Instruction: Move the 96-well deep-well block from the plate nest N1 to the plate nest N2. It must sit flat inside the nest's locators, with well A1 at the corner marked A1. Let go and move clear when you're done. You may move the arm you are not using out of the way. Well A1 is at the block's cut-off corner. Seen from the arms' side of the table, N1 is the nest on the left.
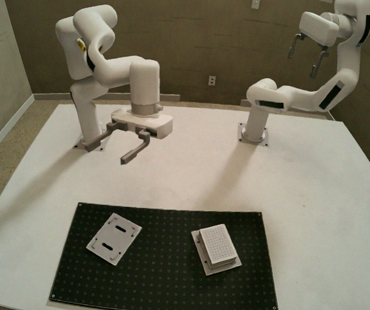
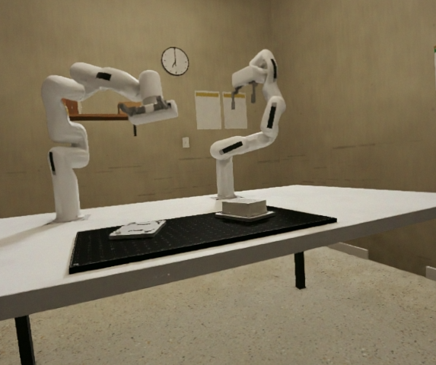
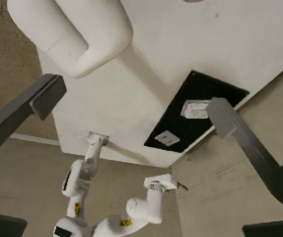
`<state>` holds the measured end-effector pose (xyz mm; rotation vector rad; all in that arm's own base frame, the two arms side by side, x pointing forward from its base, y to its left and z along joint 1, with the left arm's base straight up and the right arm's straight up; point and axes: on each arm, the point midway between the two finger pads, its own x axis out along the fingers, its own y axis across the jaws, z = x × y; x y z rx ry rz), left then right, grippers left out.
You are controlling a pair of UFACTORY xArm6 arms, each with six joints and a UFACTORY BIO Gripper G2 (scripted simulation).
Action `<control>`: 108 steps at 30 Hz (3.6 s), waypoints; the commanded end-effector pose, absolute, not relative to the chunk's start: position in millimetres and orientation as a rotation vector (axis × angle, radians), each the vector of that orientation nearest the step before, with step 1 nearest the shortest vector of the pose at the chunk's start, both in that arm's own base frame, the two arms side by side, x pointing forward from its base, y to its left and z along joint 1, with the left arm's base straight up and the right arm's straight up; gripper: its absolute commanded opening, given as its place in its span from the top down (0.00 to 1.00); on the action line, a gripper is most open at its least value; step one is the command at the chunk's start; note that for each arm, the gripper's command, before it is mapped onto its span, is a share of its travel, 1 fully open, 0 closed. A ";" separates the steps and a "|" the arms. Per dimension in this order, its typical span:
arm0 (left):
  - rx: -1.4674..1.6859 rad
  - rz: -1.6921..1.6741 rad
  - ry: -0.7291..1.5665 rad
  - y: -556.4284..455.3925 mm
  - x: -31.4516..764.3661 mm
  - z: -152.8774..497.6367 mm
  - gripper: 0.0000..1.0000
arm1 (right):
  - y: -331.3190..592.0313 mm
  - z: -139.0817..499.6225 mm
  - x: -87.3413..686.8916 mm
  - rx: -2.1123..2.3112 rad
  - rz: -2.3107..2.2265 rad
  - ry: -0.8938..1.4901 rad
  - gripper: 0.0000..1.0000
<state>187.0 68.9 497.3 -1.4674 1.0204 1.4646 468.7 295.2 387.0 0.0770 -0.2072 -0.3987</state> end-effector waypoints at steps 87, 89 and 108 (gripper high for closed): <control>-1.467 1.464 1.019 68.5 186.9 497.6 0.00 | 23.9 294.9 529.3 0.000 0.167 -0.004 0.63; -1.467 1.464 1.019 68.5 186.9 497.6 0.00 | 33.5 292.0 528.8 -0.001 0.233 -0.004 0.63; -1.467 1.464 1.019 68.5 186.9 497.6 0.00 | 114.9 267.6 524.2 0.000 0.360 -0.004 0.63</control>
